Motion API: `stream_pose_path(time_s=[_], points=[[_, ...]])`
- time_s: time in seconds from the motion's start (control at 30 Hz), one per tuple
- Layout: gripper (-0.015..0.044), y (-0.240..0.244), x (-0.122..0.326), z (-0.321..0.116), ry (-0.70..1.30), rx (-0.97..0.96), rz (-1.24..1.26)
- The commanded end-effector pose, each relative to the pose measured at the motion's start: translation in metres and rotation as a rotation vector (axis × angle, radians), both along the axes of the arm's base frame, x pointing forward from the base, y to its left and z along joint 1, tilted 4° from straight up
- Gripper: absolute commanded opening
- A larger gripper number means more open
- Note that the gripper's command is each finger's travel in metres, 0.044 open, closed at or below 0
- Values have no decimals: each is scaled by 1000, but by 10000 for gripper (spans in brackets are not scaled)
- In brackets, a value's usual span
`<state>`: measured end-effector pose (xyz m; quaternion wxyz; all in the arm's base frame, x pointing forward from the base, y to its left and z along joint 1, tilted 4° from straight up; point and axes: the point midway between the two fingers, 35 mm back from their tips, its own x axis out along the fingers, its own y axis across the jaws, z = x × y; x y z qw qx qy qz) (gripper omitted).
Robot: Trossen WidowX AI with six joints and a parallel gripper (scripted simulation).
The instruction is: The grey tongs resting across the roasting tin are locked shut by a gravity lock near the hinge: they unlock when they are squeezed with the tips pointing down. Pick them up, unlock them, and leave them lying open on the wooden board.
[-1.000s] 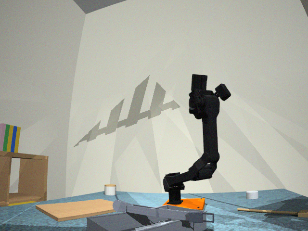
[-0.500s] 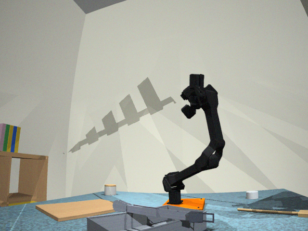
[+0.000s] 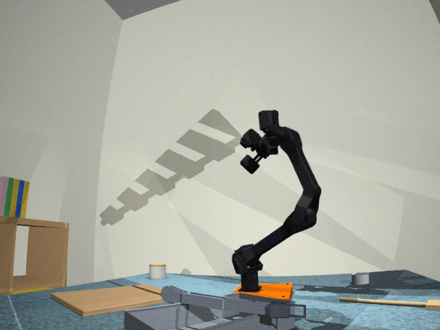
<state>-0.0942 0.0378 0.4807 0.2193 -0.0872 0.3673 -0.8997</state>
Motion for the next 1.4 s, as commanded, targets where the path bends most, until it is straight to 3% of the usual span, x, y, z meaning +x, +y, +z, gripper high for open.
stream_pose_path(time_s=[0.0,0.3,0.53,0.73,1.0,1.37], points=[[440,-47,-6,-4,-14,100,167],[440,-169,25,-20,-9,361,625],[440,-239,96,-45,35,560,972],[440,-265,162,-72,54,680,1203],[440,-264,280,-123,212,947,1569],[440,-185,403,-197,463,1239,1956]])
